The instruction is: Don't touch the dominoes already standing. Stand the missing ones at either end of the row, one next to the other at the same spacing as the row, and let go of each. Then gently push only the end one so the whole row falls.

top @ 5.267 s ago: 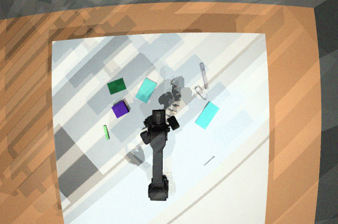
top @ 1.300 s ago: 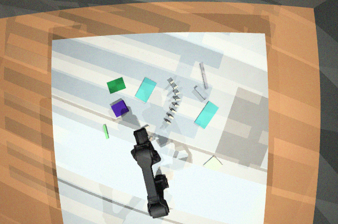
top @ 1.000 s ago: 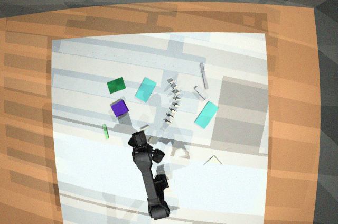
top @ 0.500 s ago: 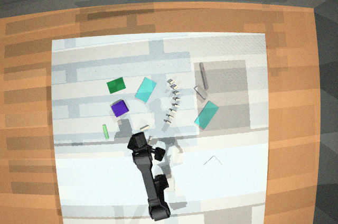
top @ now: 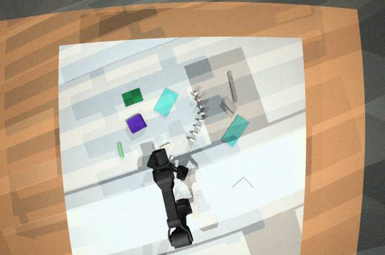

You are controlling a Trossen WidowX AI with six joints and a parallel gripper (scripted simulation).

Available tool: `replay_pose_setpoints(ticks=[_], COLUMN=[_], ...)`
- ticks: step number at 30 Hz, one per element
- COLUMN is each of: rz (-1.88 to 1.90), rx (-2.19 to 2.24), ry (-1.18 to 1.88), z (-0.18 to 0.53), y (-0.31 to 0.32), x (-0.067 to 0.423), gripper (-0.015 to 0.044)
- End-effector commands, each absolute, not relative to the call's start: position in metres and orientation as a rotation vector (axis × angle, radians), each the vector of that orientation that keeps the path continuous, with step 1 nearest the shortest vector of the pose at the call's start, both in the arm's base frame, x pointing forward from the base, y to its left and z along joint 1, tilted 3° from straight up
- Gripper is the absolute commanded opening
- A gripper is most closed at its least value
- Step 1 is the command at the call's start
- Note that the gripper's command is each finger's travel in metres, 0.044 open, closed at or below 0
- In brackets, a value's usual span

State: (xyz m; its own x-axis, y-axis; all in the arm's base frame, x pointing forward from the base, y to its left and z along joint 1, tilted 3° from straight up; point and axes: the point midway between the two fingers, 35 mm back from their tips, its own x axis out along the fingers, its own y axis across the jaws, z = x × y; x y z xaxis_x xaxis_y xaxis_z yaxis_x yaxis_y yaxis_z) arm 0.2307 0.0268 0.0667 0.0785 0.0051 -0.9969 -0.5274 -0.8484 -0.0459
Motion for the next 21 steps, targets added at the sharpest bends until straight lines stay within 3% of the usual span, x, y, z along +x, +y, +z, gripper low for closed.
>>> replay_pose_setpoints(ticks=[1, 12, 21], rz=[1.839, 1.839, 1.839], rx=[-1.965, -1.965, -1.965], ry=[0.523, 0.523, 0.523], z=[0.0572, 0.0505, 0.0505], y=[0.0259, 0.026, 0.026], x=[0.2286, 0.229, 0.229], gripper=[0.044, 0.044, 0.0204])
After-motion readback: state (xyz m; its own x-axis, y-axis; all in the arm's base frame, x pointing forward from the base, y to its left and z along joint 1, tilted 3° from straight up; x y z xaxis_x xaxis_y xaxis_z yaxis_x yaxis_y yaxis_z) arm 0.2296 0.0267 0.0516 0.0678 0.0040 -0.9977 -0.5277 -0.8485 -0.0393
